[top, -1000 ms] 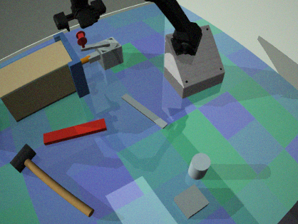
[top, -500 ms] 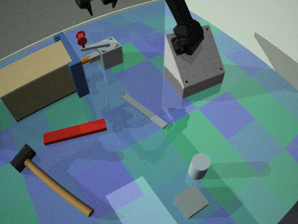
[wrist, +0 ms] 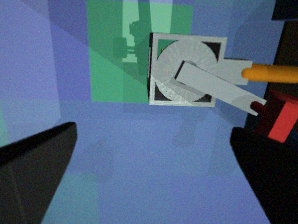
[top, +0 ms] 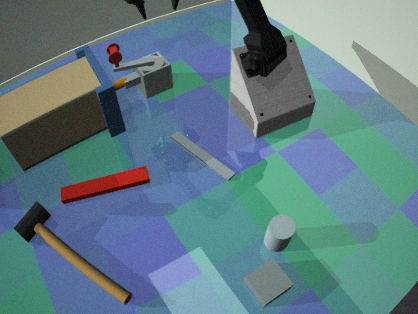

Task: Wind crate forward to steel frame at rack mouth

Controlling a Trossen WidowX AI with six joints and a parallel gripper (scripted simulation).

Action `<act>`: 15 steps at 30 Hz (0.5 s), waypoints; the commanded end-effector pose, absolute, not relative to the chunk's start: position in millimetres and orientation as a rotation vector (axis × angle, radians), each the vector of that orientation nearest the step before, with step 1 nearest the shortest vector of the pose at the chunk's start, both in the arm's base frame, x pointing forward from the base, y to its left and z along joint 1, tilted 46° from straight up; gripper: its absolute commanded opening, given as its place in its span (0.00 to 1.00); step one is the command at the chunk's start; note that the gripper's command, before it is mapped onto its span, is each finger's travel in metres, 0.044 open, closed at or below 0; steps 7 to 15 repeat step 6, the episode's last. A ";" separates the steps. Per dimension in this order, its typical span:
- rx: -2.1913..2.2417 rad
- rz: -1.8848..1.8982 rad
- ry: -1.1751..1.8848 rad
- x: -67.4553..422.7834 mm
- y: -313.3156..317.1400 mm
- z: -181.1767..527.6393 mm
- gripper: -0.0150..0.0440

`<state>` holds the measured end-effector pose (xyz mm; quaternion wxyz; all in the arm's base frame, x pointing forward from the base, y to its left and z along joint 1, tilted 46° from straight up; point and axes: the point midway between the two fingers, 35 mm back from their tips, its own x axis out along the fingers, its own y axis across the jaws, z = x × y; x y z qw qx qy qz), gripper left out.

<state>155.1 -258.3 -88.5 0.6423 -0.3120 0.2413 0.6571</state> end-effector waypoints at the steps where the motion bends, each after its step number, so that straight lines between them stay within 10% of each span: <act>1: -0.711 1.497 0.541 155.5 -257.6 -88.3 1.00; 15: -0.711 1.497 0.541 155.5 -257.6 -88.3 1.00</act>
